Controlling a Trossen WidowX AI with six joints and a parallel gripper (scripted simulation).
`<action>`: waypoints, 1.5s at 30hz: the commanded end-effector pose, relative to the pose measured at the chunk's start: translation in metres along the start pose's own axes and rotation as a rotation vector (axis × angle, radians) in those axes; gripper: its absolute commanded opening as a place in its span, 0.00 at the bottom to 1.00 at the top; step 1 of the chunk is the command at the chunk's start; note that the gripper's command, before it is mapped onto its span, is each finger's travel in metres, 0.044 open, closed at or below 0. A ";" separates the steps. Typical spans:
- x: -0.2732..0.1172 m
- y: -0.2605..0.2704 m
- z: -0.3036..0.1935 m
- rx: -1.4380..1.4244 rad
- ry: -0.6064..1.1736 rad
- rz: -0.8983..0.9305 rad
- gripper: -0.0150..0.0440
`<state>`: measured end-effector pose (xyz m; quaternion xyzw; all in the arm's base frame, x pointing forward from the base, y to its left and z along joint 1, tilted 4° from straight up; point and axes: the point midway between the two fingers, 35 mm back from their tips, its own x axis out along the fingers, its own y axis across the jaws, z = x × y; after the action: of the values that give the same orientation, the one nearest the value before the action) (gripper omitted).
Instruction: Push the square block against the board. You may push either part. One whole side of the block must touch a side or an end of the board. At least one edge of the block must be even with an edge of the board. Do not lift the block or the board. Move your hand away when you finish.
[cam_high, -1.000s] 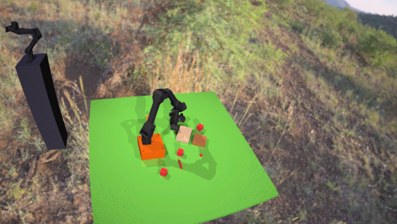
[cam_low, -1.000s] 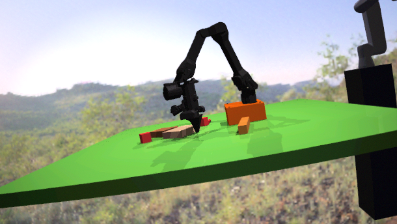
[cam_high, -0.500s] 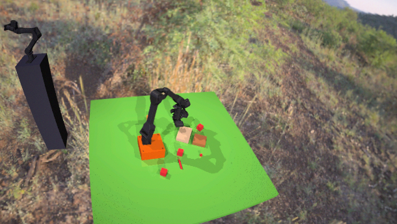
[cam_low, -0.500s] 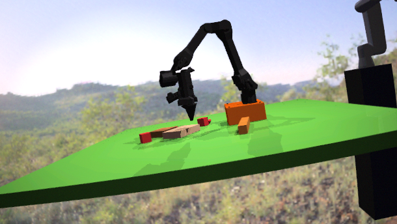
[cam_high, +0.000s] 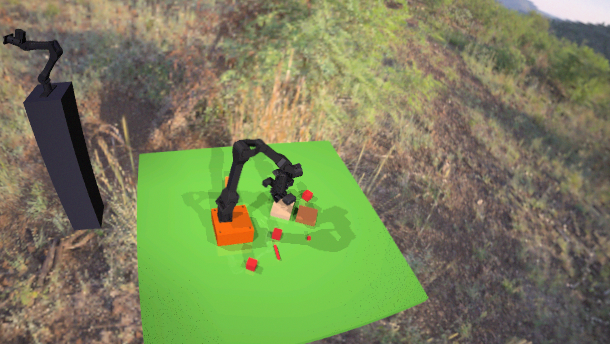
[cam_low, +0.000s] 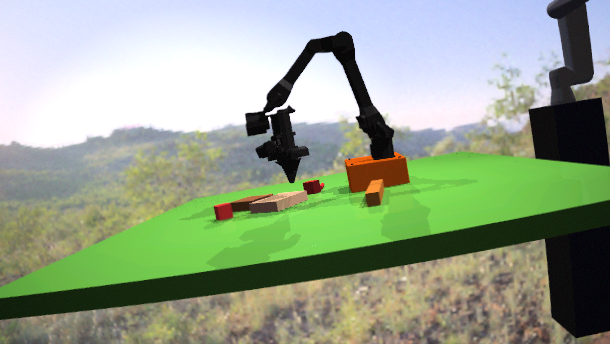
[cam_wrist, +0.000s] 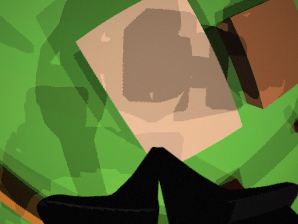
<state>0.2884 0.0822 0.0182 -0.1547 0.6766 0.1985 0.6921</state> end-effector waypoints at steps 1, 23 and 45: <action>-0.001 -0.015 -0.008 -0.113 -0.001 -0.005 0.25; 0.052 -0.068 -0.043 -0.556 0.010 -0.004 0.25; 0.055 -0.057 -0.026 -0.557 0.008 -0.003 0.25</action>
<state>0.2904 0.0210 -0.0417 -0.3407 0.5988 0.3769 0.6191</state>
